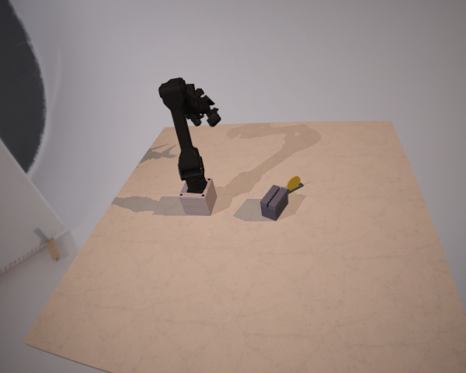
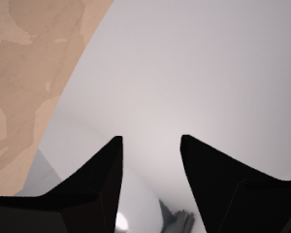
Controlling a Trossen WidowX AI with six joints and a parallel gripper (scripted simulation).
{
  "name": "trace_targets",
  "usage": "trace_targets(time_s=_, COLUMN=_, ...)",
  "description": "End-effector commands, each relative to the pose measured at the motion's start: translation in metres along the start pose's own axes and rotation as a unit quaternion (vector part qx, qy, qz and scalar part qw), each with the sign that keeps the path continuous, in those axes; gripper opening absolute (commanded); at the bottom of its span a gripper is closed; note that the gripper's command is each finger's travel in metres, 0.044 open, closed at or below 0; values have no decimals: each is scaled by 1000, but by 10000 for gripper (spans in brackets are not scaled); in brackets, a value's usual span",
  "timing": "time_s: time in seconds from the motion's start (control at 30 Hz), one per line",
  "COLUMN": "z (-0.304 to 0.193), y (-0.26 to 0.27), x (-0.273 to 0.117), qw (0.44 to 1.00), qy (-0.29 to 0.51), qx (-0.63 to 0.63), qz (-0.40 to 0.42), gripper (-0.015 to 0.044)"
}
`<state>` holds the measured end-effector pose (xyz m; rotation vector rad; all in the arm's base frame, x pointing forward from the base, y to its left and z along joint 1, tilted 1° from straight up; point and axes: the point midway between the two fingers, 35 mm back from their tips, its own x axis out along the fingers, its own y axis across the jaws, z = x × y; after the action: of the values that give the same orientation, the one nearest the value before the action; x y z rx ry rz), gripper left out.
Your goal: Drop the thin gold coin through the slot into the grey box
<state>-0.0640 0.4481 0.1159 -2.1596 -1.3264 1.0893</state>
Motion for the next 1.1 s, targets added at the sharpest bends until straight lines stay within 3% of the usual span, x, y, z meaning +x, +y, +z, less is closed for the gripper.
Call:
trace_targets(time_s=0.0, z=-35, y=33, x=17, qw=996, qy=20, qx=70, qz=55, gripper=161)
trace_targets(time_s=0.3, z=-107, y=118, x=42, qw=959, qy=50, qx=223, qz=169, gripper=161)
trace_targets(time_s=0.57, z=-160, y=190, x=38, qw=879, qy=95, qx=386, qz=264, gripper=161)
trace_targets(time_s=0.87, z=-236, y=311, x=-24, qw=636, qy=215, qx=637, qz=379, gripper=161)
trace_targets(time_s=1.07, z=-263, y=379, x=-92, qw=363, qy=296, qx=781, qz=414, gripper=161)
